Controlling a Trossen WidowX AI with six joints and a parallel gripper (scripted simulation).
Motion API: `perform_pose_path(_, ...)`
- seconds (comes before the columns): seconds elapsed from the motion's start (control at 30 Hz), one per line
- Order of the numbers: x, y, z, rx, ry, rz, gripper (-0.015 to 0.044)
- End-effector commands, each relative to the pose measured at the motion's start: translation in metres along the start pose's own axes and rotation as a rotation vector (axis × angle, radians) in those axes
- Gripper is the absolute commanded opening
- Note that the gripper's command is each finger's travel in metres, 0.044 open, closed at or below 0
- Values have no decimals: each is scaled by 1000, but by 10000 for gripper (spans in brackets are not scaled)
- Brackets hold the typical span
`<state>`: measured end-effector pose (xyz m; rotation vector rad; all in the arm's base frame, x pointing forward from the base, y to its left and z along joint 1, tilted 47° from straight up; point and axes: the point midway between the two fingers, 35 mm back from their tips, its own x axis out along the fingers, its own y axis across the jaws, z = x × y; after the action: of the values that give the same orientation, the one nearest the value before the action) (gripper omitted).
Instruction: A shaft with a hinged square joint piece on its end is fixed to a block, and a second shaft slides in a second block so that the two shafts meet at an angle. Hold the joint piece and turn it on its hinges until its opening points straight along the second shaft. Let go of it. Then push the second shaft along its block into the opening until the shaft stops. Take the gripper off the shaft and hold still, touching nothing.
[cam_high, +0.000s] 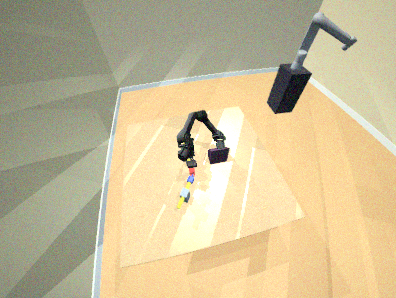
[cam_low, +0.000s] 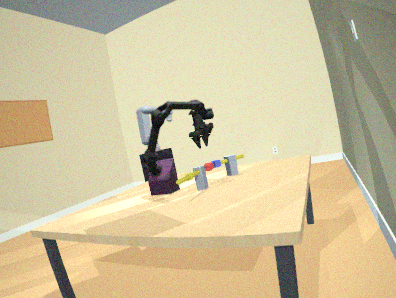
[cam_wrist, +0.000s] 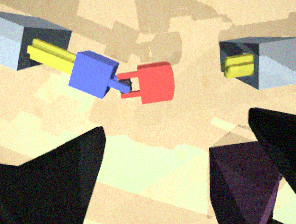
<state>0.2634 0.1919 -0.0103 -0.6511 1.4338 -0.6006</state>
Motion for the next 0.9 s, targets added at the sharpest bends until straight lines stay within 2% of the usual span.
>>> perform_pose_path(0.0,0,-7,1,-21,2,6,440)
perform_pose_path(0.2,30,-66,0,-41,4,0,440)
perform_pose_path(0.37,32,-68,0,-20,4,0,440)
perform_pose_path(0.87,38,-69,0,452,9,19,440)
